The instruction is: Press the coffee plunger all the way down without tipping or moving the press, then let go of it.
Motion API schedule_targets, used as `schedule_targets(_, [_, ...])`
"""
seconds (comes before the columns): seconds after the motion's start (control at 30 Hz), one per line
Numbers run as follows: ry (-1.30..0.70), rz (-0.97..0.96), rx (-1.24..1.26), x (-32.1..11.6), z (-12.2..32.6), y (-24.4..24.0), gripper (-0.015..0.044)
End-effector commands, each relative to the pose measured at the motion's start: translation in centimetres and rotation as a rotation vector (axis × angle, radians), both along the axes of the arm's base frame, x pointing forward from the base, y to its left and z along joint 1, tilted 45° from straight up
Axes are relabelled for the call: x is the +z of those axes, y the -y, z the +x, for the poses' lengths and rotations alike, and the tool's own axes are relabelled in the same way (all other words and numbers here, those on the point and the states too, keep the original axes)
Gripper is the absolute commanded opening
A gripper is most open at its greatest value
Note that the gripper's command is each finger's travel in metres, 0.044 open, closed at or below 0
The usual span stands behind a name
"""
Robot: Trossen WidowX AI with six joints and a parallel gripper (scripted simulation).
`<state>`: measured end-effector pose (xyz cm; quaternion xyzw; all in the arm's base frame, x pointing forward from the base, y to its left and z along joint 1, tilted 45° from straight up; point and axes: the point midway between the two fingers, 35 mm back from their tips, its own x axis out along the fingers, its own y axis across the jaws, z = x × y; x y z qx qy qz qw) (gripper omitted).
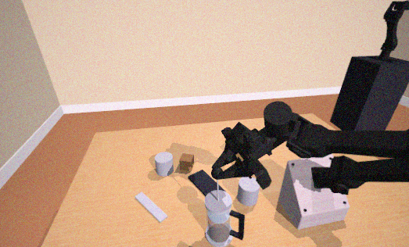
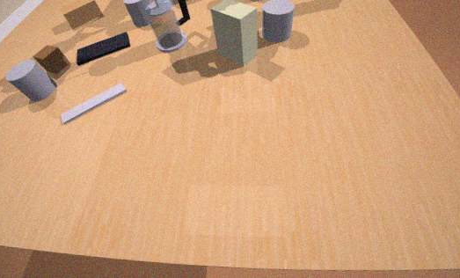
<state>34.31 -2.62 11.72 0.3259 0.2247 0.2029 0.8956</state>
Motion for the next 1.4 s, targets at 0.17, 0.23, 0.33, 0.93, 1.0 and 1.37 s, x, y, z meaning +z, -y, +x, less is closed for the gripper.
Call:
schedule_targets(0.17, [-0.045,0.011,0.013,-2.6,-0.4,-1.8,0.0125])
schedule_targets(0.23, [-0.045,0.011,0.013,-2.9,-0.4,-2.1,0.0125])
schedule_targets(0.33, [-0.045,0.011,0.013,-3.2,-0.4,-2.5,0.0125])
schedule_targets(0.93, [-0.038,0.02,0.01,-4.9,-0.1,-4.8,0.0125])
schedule_targets(1.0, [-0.037,0.021,0.01,-4.9,0.1,-5.0,0.0125])
schedule_targets(1.37, [-0.035,0.022,0.011,-4.9,0.6,-5.0,0.0125])
